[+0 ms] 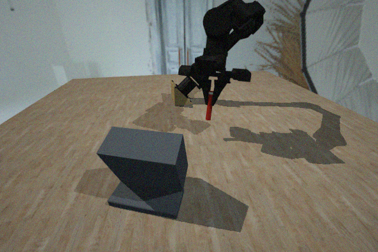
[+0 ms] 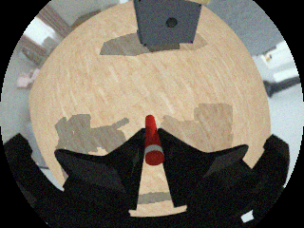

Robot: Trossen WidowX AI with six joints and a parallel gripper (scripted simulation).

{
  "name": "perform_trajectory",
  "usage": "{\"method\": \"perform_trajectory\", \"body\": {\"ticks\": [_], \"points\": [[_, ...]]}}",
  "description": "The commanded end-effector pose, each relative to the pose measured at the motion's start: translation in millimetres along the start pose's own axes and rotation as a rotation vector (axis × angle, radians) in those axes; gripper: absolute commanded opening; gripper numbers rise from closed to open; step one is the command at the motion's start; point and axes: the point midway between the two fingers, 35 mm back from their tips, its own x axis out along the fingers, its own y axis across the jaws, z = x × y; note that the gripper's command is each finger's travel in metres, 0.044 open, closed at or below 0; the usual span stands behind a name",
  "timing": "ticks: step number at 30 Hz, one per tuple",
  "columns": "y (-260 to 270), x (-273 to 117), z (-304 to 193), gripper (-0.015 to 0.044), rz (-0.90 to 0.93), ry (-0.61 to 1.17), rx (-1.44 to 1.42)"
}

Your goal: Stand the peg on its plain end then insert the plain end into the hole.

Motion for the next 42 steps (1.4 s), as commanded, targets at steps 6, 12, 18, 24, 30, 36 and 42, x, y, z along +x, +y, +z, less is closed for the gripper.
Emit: {"method": "perform_trajectory", "body": {"ticks": [6,12,18,24,30,36,42], "points": [[-7,6,7,0.0,0.003,-0.04,0.03],[-11,9,13,0.0,0.009,-0.069,0.047],[-15,12,18,0.0,0.016,-0.099,0.065],[-19,15,24,0.0,0.024,-0.129,0.082],[-23,18,29,0.0,0.033,-0.158,0.1],[-27,20,33,0.0,0.042,-0.187,0.118],[-30,22,38,0.0,0.053,-0.216,0.136]]}}
